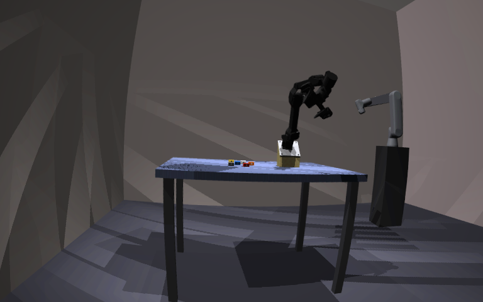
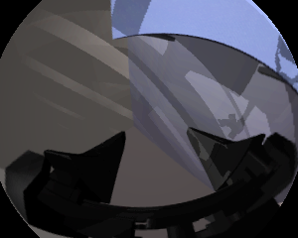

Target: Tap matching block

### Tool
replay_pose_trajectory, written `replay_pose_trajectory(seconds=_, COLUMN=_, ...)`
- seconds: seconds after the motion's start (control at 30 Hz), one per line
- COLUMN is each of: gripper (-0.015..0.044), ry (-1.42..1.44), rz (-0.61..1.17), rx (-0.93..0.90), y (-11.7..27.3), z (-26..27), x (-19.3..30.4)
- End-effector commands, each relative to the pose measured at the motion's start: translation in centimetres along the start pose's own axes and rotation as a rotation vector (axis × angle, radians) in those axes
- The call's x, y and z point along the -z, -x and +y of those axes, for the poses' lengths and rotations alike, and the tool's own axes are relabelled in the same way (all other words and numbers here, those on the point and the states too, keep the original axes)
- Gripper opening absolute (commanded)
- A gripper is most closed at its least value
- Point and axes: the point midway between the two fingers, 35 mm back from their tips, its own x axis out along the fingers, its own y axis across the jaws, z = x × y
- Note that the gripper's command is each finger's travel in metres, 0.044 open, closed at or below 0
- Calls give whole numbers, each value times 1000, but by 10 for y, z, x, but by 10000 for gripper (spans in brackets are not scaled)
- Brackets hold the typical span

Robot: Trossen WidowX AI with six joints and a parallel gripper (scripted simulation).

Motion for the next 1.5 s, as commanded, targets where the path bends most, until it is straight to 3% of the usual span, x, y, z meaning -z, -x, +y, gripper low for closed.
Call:
replay_pose_trajectory(seconds=0.0, gripper=400, ry=14, rz=-5, rx=-1, y=-2, z=-1, x=-1)
replay_pose_trajectory(seconds=0.4, gripper=400, ry=770, rz=-355, rx=135, y=-132, z=-17, x=-111)
replay_pose_trajectory(seconds=0.77, gripper=400, ry=1161, rz=-576, rx=477, y=-195, z=4, x=-250)
replay_pose_trajectory(seconds=1.1, gripper=400, ry=1332, rz=-616, rx=911, y=-200, z=30, x=-398)
replay_pose_trajectory(seconds=1.47, gripper=400, ry=1312, rz=-412, rx=1308, y=-143, z=46, x=-548)
